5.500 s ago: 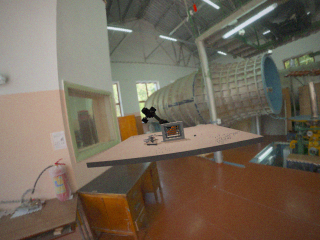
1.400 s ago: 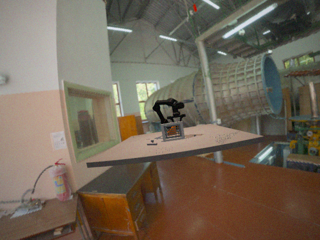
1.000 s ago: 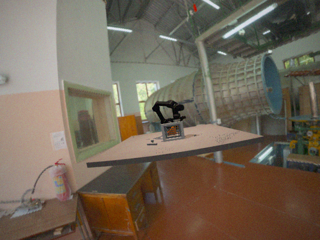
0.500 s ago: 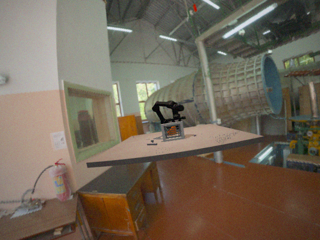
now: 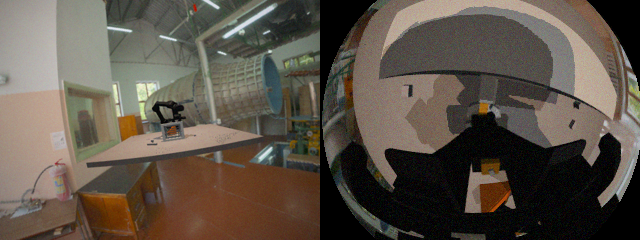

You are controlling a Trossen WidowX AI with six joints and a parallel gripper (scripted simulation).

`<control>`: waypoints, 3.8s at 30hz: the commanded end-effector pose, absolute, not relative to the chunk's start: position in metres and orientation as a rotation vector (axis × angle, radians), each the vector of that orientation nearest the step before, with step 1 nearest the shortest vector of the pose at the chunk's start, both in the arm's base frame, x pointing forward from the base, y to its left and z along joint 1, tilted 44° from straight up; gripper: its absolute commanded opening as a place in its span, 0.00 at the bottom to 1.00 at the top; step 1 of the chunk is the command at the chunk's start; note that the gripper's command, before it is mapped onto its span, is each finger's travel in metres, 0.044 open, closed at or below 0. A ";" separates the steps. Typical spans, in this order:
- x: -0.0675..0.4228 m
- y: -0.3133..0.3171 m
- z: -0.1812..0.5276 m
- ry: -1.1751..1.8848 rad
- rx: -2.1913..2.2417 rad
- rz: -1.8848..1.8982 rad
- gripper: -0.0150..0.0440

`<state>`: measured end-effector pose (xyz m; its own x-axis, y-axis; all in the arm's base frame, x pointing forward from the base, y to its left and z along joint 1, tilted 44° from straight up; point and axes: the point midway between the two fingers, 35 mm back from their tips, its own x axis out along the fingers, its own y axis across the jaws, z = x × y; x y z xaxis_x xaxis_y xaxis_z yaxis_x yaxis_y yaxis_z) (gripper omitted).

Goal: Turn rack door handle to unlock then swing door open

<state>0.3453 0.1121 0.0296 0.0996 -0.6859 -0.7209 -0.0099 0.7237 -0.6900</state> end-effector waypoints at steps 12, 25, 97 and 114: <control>0.345 0.111 0.029 1.587 -1.175 -0.042 0.27; 0.345 0.111 0.029 1.651 -1.657 0.499 0.27; 0.345 0.111 0.029 1.282 -0.381 -0.743 0.73; 0.345 0.111 0.029 0.864 0.302 -1.199 0.73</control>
